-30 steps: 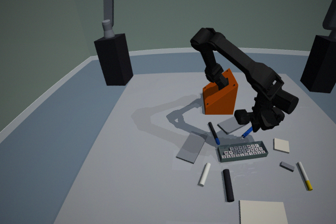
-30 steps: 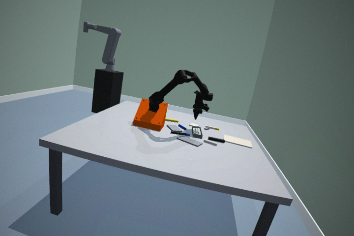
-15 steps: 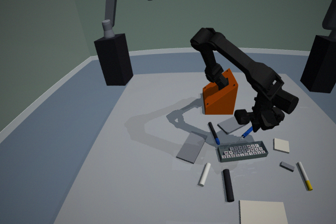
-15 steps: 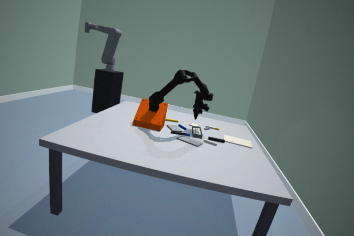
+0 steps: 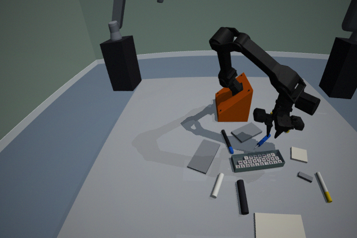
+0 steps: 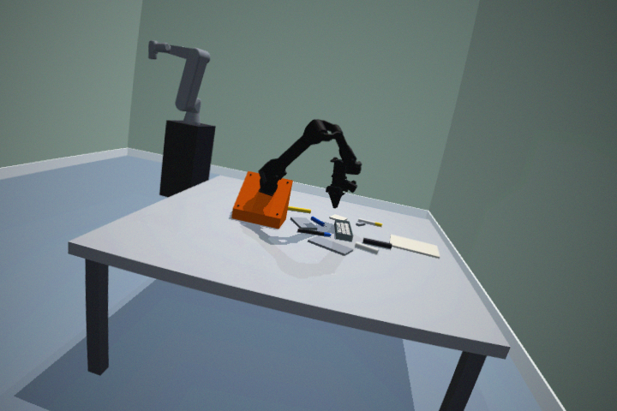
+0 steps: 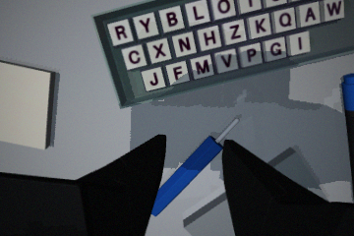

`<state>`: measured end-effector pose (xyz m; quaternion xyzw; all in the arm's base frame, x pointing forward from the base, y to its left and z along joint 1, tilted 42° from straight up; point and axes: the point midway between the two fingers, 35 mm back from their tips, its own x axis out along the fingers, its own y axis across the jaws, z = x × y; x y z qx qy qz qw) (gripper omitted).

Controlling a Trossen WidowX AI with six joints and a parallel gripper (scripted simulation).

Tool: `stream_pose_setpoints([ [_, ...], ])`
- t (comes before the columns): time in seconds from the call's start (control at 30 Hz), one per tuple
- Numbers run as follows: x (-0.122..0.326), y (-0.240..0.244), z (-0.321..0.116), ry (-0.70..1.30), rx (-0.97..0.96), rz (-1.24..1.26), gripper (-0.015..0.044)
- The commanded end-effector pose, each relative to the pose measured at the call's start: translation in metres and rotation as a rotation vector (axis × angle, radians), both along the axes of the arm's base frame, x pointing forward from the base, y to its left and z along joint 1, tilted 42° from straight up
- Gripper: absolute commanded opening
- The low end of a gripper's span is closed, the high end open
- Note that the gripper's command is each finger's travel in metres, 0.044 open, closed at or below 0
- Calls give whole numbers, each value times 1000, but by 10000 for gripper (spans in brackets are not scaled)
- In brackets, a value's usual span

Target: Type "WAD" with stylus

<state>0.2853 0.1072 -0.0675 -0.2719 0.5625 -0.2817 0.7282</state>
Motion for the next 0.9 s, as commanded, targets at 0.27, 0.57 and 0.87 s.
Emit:
stream_pose_setpoints([
  [0.27,-63,-25,-24,-719,-12,-196,150],
  [0.57,-62,-25,-24,-719,-12,-196,150],
  [0.87,-62,-25,-25,-720,-12,-196,150],
])
